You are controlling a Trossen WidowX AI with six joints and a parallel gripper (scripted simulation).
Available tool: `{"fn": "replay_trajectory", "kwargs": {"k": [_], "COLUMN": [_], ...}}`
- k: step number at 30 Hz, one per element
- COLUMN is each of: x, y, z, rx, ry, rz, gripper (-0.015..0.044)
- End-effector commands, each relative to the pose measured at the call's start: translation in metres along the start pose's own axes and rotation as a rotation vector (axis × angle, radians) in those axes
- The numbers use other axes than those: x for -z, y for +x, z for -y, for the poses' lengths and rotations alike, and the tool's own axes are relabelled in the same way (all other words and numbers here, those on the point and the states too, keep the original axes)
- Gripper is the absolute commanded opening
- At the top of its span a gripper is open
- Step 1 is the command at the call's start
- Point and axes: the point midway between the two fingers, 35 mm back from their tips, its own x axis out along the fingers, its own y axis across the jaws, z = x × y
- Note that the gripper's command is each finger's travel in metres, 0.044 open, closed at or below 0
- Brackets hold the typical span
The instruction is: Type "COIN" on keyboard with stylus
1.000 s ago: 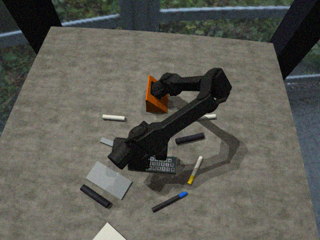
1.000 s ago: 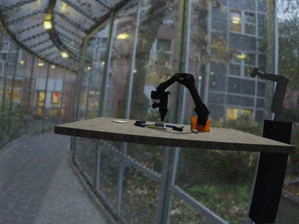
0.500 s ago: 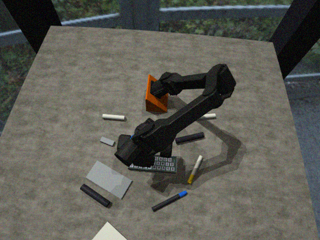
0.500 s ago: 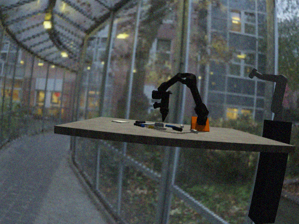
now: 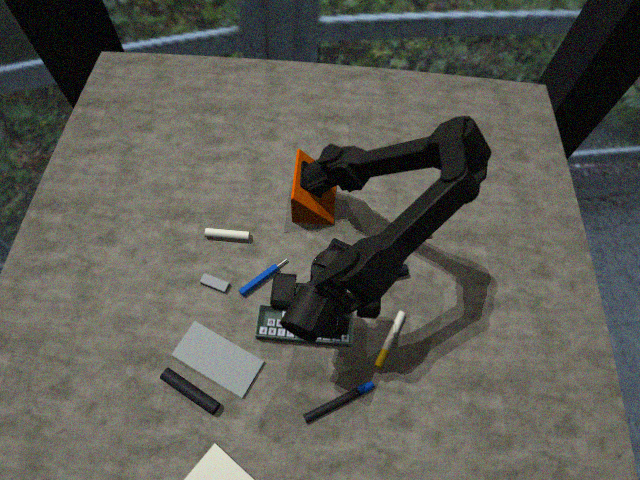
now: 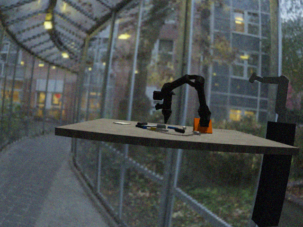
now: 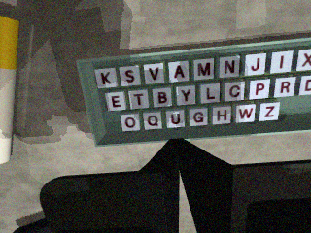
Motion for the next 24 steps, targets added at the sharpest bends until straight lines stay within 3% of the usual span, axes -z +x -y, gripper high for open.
{"fn": "replay_trajectory", "kwargs": {"k": [1, 4, 9, 19, 24], "x": [0.001, 0.001, 0.001, -0.001, 0.002], "y": [0.001, -0.002, -0.057, -0.054, -0.048], "z": [-0.002, -0.002, -0.001, 0.000, 0.023], "rx": [-0.005, -0.004, -0.003, -0.002, 0.036], "ry": [0.004, 0.004, 0.005, 0.006, 0.097], "rz": [-0.003, -0.003, -0.004, 0.007, 0.055], "gripper": [0.0000, 0.0000, 0.0000, 0.0000, 0.0131]}}
